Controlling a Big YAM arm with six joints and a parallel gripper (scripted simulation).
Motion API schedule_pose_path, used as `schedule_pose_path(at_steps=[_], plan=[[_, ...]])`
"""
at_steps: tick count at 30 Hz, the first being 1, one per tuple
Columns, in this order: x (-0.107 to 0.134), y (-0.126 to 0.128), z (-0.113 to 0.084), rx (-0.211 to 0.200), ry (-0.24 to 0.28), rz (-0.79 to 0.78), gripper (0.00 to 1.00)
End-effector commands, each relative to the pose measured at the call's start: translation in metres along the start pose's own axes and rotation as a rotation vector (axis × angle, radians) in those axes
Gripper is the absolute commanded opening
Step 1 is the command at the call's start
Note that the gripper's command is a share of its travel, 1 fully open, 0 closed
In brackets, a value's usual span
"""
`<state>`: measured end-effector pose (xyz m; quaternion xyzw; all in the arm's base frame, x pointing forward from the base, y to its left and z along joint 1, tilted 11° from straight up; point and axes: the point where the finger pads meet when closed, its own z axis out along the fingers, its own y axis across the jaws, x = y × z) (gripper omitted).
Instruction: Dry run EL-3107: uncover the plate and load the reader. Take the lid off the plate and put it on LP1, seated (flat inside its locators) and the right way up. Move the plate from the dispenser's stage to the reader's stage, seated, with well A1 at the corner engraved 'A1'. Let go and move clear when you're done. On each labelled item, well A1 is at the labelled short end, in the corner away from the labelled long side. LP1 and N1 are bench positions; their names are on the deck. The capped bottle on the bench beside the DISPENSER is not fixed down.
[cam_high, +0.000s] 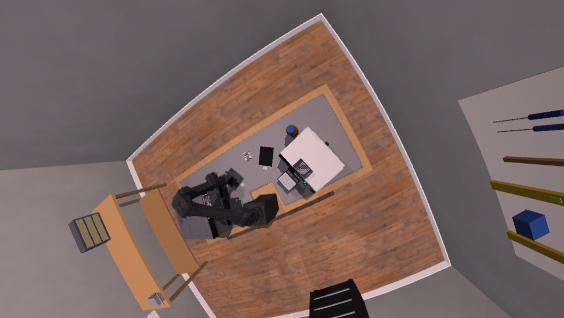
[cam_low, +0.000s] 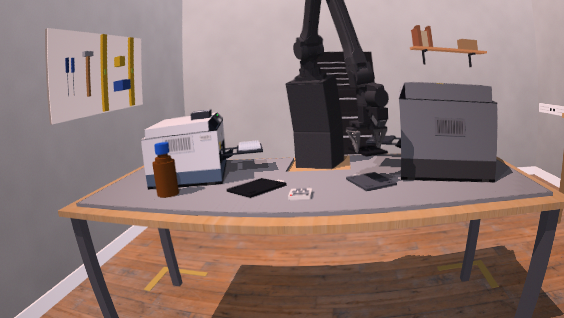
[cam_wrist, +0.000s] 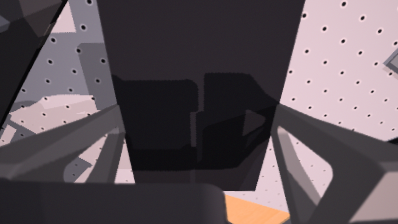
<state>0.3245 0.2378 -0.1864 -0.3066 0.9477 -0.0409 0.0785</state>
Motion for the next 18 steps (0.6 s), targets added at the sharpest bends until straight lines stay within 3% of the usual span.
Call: schedule_pose_path(at_steps=[1,18], plan=[[-0.011,0.009,0.000,-0.003,-0.027,-0.023,0.85],[-0.007,0.000,0.012,-0.001,-0.018,0.020,0.85]])
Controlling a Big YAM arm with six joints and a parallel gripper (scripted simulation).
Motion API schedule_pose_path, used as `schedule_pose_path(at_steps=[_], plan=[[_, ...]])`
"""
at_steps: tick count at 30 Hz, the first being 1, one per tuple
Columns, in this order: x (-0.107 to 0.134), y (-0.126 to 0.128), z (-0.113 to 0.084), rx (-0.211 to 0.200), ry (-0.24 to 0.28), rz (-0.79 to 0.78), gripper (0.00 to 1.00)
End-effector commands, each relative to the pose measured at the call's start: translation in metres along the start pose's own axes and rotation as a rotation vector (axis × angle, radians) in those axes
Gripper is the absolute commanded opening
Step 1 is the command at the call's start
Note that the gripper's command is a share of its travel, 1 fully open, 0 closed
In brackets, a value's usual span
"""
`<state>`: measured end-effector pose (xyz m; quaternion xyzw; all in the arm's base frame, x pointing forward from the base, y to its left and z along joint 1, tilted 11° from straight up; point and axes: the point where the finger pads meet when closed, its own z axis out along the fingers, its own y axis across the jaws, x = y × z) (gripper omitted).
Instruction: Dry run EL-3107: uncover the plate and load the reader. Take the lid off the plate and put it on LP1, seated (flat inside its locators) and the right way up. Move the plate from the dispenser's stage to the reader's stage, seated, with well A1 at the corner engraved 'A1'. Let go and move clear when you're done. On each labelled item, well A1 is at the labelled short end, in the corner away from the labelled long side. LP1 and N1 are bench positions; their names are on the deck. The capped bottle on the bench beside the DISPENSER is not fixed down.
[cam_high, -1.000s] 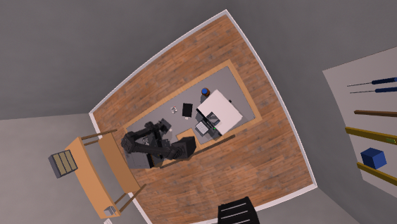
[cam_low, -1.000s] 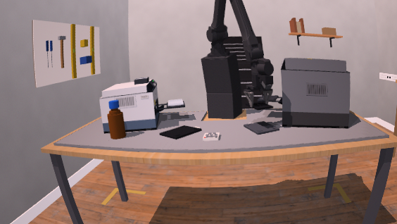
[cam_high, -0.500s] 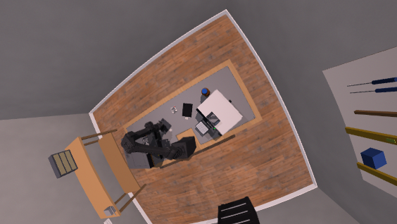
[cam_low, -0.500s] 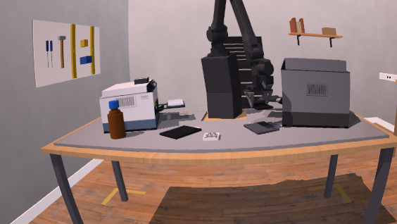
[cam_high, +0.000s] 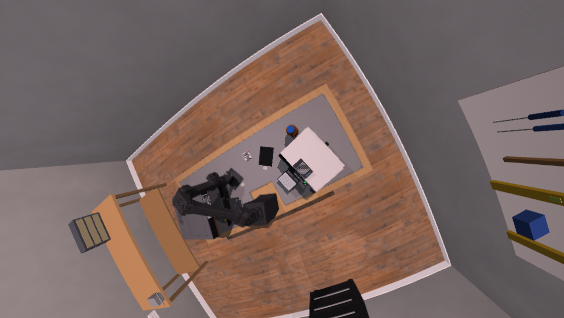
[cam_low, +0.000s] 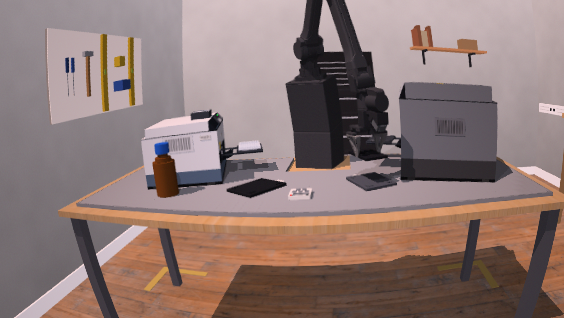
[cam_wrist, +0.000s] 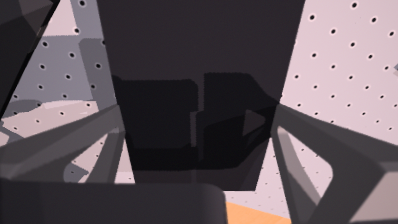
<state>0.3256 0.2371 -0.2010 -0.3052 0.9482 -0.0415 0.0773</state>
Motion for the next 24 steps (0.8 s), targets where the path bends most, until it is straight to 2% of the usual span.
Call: schedule_pose_path(at_steps=[1,6,9,15,21,24], plan=[[-0.006,0.001,-0.004,-0.002,-0.017,0.013,0.85],[-0.005,0.004,-0.010,-0.003,-0.012,0.001,0.85],[-0.014,0.006,-0.012,-0.005,-0.031,0.000,0.85],[-0.017,0.009,-0.005,-0.006,-0.040,-0.002,0.85],[-0.003,0.009,0.003,-0.005,-0.014,-0.006,0.85],[-0.007,0.009,0.006,-0.006,-0.020,-0.006,0.85]])
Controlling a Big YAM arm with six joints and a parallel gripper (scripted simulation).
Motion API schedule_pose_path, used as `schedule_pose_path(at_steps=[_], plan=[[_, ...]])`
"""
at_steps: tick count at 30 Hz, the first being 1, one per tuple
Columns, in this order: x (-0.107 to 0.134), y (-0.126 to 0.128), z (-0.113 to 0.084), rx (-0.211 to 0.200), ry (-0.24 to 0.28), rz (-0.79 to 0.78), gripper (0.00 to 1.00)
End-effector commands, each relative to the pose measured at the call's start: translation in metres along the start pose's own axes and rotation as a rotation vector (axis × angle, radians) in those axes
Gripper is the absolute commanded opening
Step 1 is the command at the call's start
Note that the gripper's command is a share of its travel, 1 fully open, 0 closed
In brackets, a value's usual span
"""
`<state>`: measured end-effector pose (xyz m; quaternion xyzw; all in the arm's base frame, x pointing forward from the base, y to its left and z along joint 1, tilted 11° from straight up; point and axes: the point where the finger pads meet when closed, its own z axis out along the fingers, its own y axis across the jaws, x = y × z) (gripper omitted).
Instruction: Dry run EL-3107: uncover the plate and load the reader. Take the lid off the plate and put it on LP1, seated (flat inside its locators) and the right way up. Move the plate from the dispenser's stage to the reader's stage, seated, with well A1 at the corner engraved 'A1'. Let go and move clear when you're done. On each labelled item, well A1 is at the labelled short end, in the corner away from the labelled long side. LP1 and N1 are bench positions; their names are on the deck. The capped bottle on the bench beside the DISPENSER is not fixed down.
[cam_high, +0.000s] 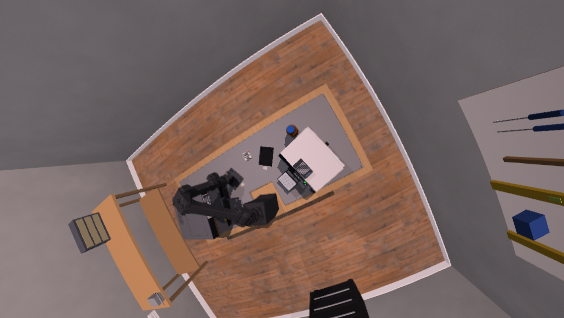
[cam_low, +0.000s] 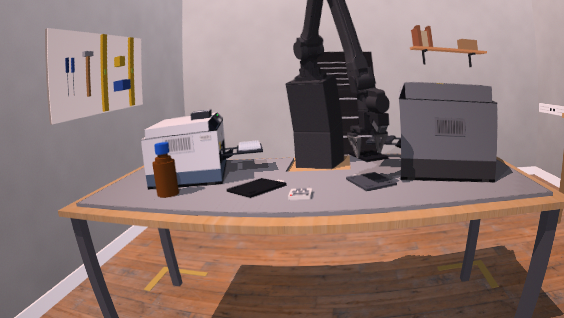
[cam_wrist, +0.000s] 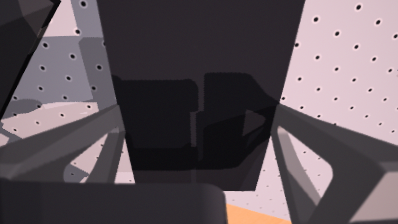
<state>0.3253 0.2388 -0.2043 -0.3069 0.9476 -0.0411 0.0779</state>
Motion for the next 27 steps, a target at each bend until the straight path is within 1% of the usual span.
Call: schedule_pose_path(at_steps=[1,3,6,11,13,16,20,23,25,27], plan=[[-0.007,0.007,0.004,-0.005,-0.020,-0.006,0.85],[-0.010,0.007,0.006,-0.005,-0.024,-0.013,0.85],[-0.016,0.007,0.002,-0.006,-0.040,-0.020,0.85],[-0.016,0.007,0.002,-0.006,-0.037,-0.023,0.85],[-0.010,0.006,0.009,-0.005,-0.024,-0.022,0.85],[-0.002,0.001,0.011,-0.002,-0.008,-0.012,0.85],[-0.005,-0.006,0.015,-0.001,-0.011,0.005,0.85],[-0.009,-0.003,0.018,-0.002,-0.019,0.000,0.85],[-0.009,-0.003,0.018,-0.002,-0.019,0.000,0.85],[-0.012,0.000,0.013,-0.003,-0.024,-0.008,0.85]])
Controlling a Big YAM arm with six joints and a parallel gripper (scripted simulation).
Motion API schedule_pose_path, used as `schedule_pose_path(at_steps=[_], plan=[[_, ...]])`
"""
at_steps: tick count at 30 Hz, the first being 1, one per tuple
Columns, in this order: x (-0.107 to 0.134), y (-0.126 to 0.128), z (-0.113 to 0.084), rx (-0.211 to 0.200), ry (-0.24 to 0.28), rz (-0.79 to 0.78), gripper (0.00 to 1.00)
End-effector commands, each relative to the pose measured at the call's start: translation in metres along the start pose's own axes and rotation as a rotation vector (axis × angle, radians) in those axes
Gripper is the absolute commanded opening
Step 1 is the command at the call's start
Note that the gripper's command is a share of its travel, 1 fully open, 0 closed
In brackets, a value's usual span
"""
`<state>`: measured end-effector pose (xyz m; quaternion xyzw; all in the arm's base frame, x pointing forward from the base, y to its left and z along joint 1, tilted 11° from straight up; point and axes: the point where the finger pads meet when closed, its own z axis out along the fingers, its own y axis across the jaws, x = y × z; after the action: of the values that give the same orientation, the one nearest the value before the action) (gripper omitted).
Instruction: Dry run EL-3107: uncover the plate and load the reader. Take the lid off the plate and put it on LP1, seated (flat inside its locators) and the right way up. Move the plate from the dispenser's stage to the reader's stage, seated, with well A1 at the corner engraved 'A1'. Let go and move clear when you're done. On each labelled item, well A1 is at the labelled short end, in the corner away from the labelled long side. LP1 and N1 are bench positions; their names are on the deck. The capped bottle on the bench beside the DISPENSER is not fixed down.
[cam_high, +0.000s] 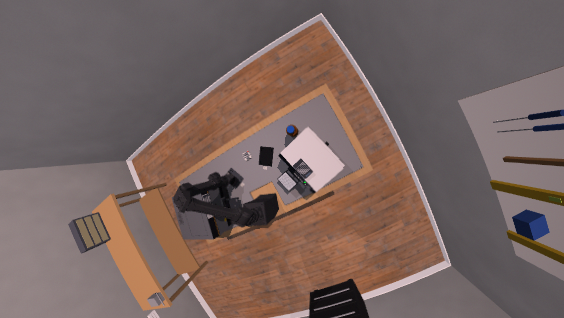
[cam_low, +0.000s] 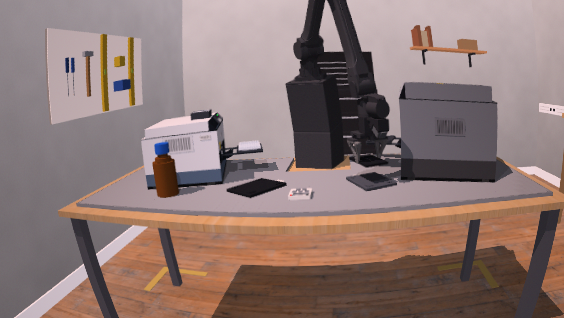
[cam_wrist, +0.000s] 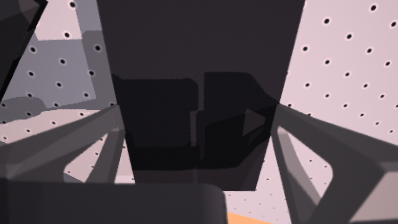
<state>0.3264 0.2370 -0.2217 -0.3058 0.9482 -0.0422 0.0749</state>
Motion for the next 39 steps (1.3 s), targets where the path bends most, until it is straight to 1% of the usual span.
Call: schedule_pose_path(at_steps=[1,4,6,9,12,15,24,30,32,36,39], plan=[[-0.016,0.002,-0.006,-0.004,-0.032,-0.014,0.85],[-0.017,0.006,-0.010,-0.006,-0.034,-0.025,0.85],[-0.014,0.007,-0.013,-0.006,-0.028,-0.028,0.85],[-0.014,0.008,-0.012,-0.006,-0.030,-0.030,0.85],[-0.014,0.009,-0.005,-0.006,-0.031,-0.031,0.85],[-0.014,0.009,-0.003,-0.006,-0.032,-0.030,0.85],[-0.012,-0.004,0.008,-0.001,-0.025,0.003,0.85],[-0.015,0.004,0.014,-0.004,-0.033,-0.014,0.85],[-0.015,0.004,0.014,-0.004,-0.033,-0.014,0.85],[-0.008,0.007,0.009,-0.004,-0.018,-0.026,0.85],[-0.008,0.008,0.005,-0.004,-0.016,-0.029,0.85]])
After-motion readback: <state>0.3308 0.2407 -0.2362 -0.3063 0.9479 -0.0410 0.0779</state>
